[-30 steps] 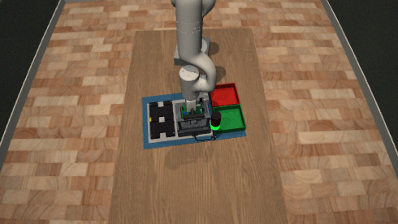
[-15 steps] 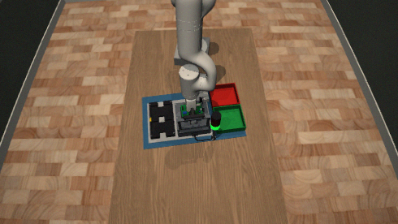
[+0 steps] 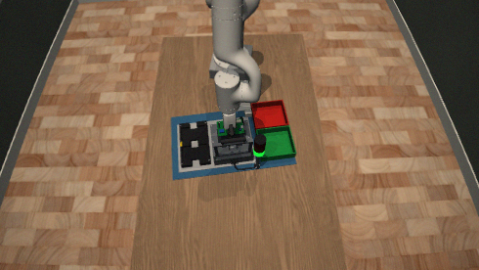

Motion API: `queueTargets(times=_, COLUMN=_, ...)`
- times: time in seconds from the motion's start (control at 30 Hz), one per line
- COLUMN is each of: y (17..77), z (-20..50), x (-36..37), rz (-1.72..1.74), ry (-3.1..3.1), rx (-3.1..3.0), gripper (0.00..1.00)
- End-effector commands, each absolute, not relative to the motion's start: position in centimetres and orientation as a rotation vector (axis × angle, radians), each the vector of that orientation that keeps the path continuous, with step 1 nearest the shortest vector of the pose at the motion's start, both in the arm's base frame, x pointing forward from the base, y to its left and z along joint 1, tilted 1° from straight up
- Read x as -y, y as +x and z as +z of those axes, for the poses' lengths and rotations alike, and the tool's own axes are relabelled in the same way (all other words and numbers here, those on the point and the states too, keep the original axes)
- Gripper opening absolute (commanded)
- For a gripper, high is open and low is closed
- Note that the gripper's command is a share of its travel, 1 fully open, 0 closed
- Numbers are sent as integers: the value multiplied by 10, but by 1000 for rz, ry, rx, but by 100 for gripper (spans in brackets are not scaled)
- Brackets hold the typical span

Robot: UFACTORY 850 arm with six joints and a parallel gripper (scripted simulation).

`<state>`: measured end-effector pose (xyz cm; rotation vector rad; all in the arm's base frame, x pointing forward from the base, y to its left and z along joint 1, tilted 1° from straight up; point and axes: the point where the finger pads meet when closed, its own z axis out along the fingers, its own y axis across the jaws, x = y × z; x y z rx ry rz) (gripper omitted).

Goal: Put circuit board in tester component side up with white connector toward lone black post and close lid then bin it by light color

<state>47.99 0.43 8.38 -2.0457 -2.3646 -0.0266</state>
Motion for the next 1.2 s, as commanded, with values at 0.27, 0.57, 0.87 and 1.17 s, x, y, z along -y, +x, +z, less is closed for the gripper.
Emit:
queueTargets(times=0.27, y=481, z=116, x=-4, rz=-29, ry=-2047, rx=2366, gripper=79)
queueTargets(times=0.57, y=481, z=117, x=-4, rz=-29, ry=-2047, rx=2366, gripper=79)
queueTargets(times=0.87, y=481, z=116, x=-7, rz=-29, ry=-2047, rx=2366, gripper=79)
queueTargets(times=1.17, y=481, z=111, x=-27, rz=-29, ry=-2047, rx=2366, gripper=79)
